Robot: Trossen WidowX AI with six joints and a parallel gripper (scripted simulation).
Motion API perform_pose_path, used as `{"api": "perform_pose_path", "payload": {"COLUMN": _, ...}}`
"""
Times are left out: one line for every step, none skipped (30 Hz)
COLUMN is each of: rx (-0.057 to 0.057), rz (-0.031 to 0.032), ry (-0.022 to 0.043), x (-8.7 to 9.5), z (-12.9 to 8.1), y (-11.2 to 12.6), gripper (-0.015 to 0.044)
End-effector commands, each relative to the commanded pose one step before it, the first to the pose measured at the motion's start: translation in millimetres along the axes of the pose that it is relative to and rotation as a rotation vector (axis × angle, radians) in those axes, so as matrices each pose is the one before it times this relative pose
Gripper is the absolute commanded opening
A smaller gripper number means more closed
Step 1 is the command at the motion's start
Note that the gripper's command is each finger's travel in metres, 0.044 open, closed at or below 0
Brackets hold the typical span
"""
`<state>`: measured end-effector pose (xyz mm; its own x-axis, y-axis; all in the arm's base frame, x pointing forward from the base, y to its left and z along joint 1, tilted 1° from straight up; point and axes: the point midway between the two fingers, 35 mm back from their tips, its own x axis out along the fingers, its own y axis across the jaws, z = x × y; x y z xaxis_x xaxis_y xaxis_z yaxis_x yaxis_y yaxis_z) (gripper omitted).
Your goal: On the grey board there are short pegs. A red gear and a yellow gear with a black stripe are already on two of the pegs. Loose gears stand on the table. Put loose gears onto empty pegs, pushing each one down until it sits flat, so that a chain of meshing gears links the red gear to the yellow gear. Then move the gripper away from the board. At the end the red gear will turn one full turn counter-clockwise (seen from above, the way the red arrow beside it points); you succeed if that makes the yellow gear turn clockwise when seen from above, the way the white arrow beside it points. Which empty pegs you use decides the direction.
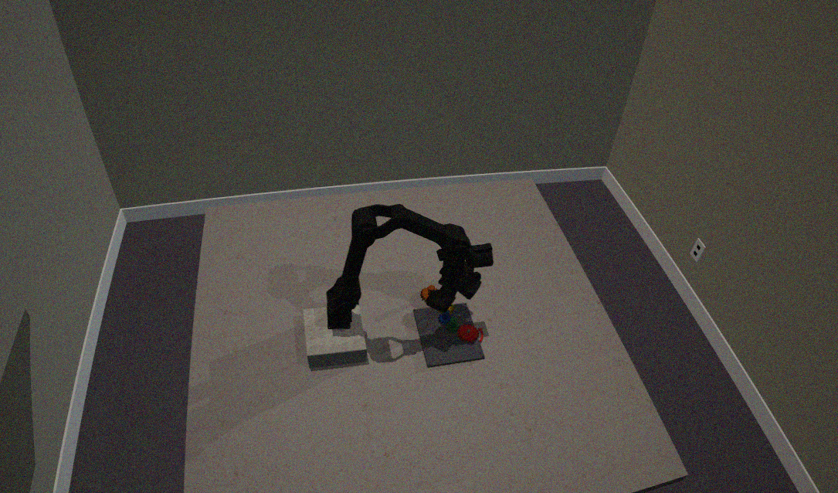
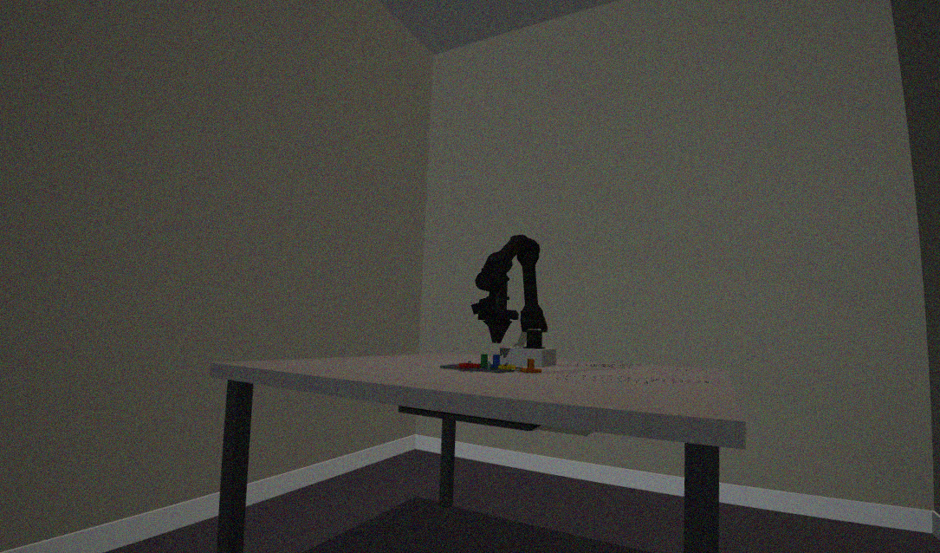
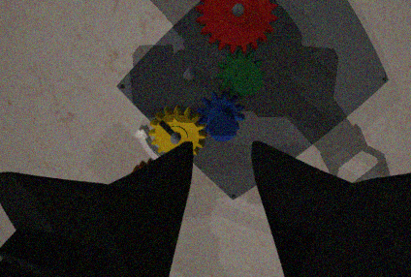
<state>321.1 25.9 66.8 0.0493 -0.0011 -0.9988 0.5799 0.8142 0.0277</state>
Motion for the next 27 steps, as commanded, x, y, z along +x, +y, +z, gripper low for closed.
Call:
{"api": "perform_pose_path", "payload": {"rx": 0.0045, "rz": -0.00361, "ry": 0.00403, "x": -21.29, "z": -1.46, "y": -1.23, "gripper": 0.0219}}
{"api": "perform_pose_path", "payload": {"rx": 0.0000, "rz": -0.00006, "ry": 0.00008, "x": -14.16, "z": -1.24, "y": -1.06, "gripper": 0.0245}}
{"api": "perform_pose_path", "payload": {"rx": 0.0000, "rz": -0.00006, "ry": 0.00007, "x": -8.52, "z": -1.01, "y": -0.87, "gripper": 0.0271}}
{"api": "perform_pose_path", "payload": {"rx": 0.0000, "rz": -0.00002, "ry": 0.00003, "x": -2.84, "z": -0.38, "y": -0.33, "gripper": 0.0298}}
{"api": "perform_pose_path", "payload": {"rx": 0.0000, "rz": 0.00000, "ry": 0.00000, "x": 0.00, "z": 0.00, "y": 0.00, "gripper": 0.0324}}
{"api": "perform_pose_path", "payload": {"rx": 0.0000, "rz": 0.00000, "ry": 0.00000, "x": 0.00, "z": 0.00, "y": 0.00, "gripper": 0.0350}}
{"api": "perform_pose_path", "payload": {"rx": 0.0000, "rz": 0.00000, "ry": 0.00000, "x": 0.00, "z": 0.00, "y": 0.00, "gripper": 0.0376}}
{"api": "perform_pose_path", "payload": {"rx": 0.0000, "rz": 0.00000, "ry": 0.00000, "x": 0.00, "z": 0.00, "y": 0.00, "gripper": 0.0402}}
{"api": "perform_pose_path", "payload": {"rx": 0.0000, "rz": 0.00000, "ry": 0.00000, "x": 0.00, "z": 0.00, "y": 0.00, "gripper": 0.0429}}
{"api": "perform_pose_path", "payload": {"rx": 0.0000, "rz": 0.00000, "ry": 0.00000, "x": 0.00, "z": 0.00, "y": 0.00, "gripper": 0.0440}}
{"api": "perform_pose_path", "payload": {"rx": 0.0000, "rz": 0.00000, "ry": 0.00000, "x": 0.00, "z": 0.00, "y": 0.00, "gripper": 0.0440}}
{"api": "perform_pose_path", "payload": {"rx": 0.0000, "rz": 0.00000, "ry": 0.00000, "x": 0.00, "z": 0.00, "y": 0.00, "gripper": 0.0440}}
{"api": "perform_pose_path", "payload": {"rx": 0.0000, "rz": 0.00000, "ry": 0.00000, "x": 0.00, "z": 0.00, "y": 0.00, "gripper": 0.0440}}
{"api": "perform_pose_path", "payload": {"rx": 0.0000, "rz": 0.00000, "ry": 0.00000, "x": 0.00, "z": 0.00, "y": 0.00, "gripper": 0.0440}}
{"api": "perform_pose_path", "payload": {"rx": 0.0000, "rz": 0.00000, "ry": 0.00000, "x": 0.00, "z": 0.00, "y": 0.00, "gripper": 0.0440}}
{"api": "perform_pose_path", "payload": {"rx": 0.0000, "rz": 0.00000, "ry": 0.00000, "x": 0.00, "z": 0.00, "y": 0.00, "gripper": 0.0440}}
{"api": "perform_pose_path", "payload": {"rx": 0.0000, "rz": 0.00000, "ry": 0.00000, "x": 0.00, "z": 0.00, "y": 0.00, "gripper": 0.0440}}
{"api": "perform_pose_path", "payload": {"rx": 0.0000, "rz": 0.00000, "ry": 0.00000, "x": 0.00, "z": 0.00, "y": 0.00, "gripper": 0.0440}}
{"api": "perform_pose_path", "payload": {"rx": 0.0000, "rz": 0.00000, "ry": 0.00000, "x": 0.00, "z": 0.00, "y": 0.00, "gripper": 0.0440}}
{"api": "perform_pose_path", "payload": {"rx": 0.0000, "rz": 0.00000, "ry": 0.00000, "x": 0.00, "z": 0.00, "y": 0.00, "gripper": 0.0440}}
{"api": "perform_pose_path", "payload": {"rx": 0.0000, "rz": 0.00000, "ry": 0.00000, "x": 0.00, "z": 0.00, "y": 0.00, "gripper": 0.0440}}
{"api": "perform_pose_path", "payload": {"rx": 0.0000, "rz": 0.00000, "ry": 0.00000, "x": 0.00, "z": 0.00, "y": 0.00, "gripper": 0.0440}}
{"api": "perform_pose_path", "payload": {"rx": 0.0000, "rz": 0.00000, "ry": 0.00000, "x": 0.00, "z": 0.00, "y": 0.00, "gripper": 0.0440}}
{"api": "perform_pose_path", "payload": {"rx": 0.0000, "rz": 0.00000, "ry": 0.00000, "x": 0.00, "z": 0.00, "y": 0.00, "gripper": 0.0440}}
{"api": "perform_pose_path", "payload": {"rx": 0.0000, "rz": 0.00000, "ry": 0.00000, "x": 0.00, "z": 0.00, "y": 0.00, "gripper": 0.0440}}
{"api": "perform_pose_path", "payload": {"rx": 0.0000, "rz": 0.00000, "ry": 0.00000, "x": 0.00, "z": 0.00, "y": 0.00, "gripper": 0.0440}}
{"api": "perform_pose_path", "payload": {"rx": 0.0000, "rz": 0.00000, "ry": 0.00000, "x": 0.00, "z": 0.00, "y": 0.00, "gripper": 0.0440}}
